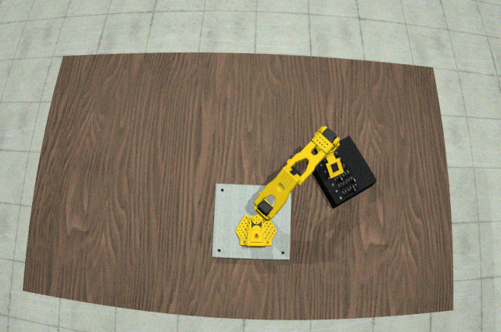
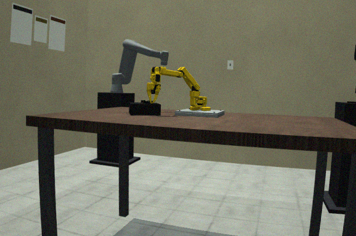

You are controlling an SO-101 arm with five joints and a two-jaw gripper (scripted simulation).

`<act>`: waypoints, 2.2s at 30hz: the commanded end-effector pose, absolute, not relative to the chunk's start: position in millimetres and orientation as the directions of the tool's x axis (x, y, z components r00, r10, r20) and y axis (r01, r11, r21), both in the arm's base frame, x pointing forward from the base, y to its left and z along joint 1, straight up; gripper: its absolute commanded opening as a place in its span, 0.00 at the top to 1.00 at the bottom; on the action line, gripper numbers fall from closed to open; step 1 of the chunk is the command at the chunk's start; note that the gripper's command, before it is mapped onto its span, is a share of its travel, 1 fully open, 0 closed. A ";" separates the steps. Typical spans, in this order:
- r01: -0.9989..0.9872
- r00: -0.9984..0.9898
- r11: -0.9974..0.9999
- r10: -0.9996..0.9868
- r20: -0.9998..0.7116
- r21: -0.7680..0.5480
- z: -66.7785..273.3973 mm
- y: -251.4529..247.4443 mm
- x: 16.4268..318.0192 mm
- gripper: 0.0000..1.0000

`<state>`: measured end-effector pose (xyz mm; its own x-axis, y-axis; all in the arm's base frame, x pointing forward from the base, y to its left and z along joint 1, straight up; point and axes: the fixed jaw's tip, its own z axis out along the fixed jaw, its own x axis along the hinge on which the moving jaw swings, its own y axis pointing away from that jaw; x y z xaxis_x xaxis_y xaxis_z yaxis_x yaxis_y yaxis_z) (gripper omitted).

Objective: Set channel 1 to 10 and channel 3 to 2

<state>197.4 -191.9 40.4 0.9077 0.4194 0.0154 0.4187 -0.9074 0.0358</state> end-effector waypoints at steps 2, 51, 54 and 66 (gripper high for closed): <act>0.405 0.914 -0.914 0.406 0.013 0.034 37.9 -197.4 193.8 1.00; 0.398 0.916 -0.915 0.401 0.026 0.068 38.7 -204.1 198.2 1.00; 0.398 0.916 -0.915 0.401 0.027 0.069 38.8 -204.1 198.2 1.00; 0.396 0.916 -0.915 0.399 0.031 0.080 39.1 -206.3 199.7 1.00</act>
